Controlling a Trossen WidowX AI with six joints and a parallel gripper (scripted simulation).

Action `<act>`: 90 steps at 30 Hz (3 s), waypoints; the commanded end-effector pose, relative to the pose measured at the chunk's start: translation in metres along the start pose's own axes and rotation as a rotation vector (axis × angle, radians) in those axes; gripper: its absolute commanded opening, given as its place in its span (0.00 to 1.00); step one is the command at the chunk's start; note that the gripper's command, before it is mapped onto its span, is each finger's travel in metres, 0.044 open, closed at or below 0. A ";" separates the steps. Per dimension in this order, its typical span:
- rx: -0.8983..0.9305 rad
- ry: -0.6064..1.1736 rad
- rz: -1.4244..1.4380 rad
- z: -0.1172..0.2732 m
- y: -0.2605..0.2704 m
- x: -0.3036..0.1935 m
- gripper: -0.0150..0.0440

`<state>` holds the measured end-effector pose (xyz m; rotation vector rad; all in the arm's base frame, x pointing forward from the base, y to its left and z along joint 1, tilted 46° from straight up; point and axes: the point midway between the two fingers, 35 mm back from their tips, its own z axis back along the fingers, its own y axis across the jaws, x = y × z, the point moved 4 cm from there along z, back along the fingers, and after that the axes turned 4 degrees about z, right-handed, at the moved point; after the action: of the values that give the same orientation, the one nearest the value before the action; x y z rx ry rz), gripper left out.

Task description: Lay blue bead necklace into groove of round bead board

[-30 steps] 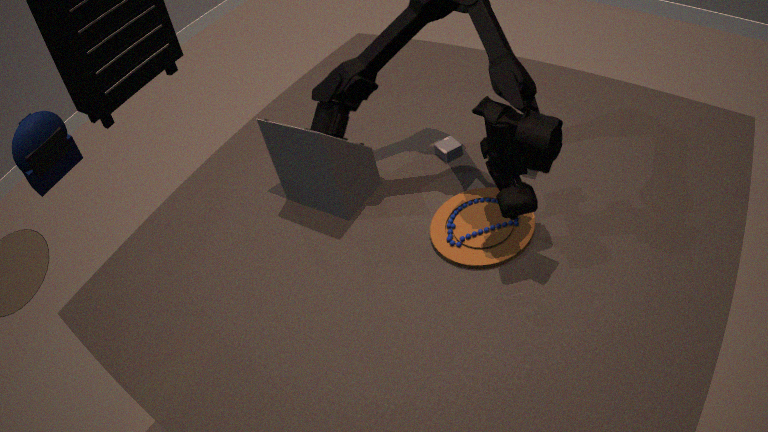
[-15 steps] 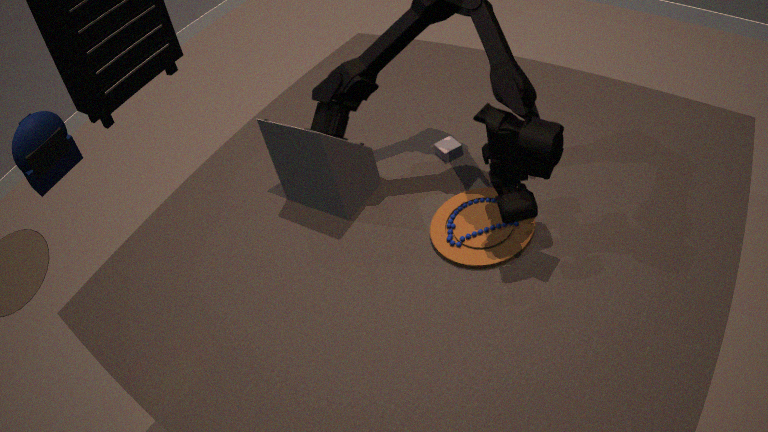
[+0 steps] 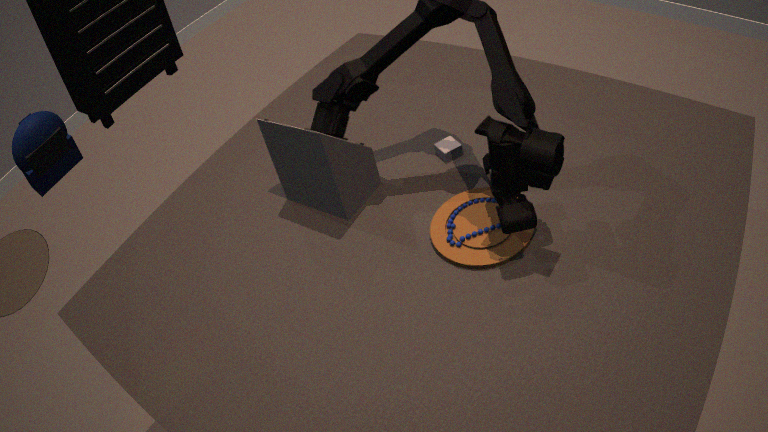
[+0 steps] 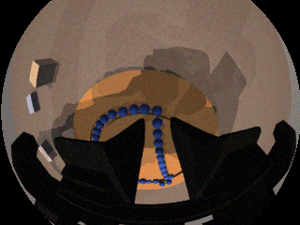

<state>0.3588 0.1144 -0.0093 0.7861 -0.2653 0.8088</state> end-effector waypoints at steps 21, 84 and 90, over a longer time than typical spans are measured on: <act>0.000 0.000 0.000 0.000 0.000 0.000 0.25; 0.000 -0.002 -0.004 0.006 -0.012 0.006 1.00; 0.000 -0.002 -0.004 0.006 -0.012 0.006 1.00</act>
<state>0.3717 0.1092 -0.0091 0.7862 -0.2647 0.8031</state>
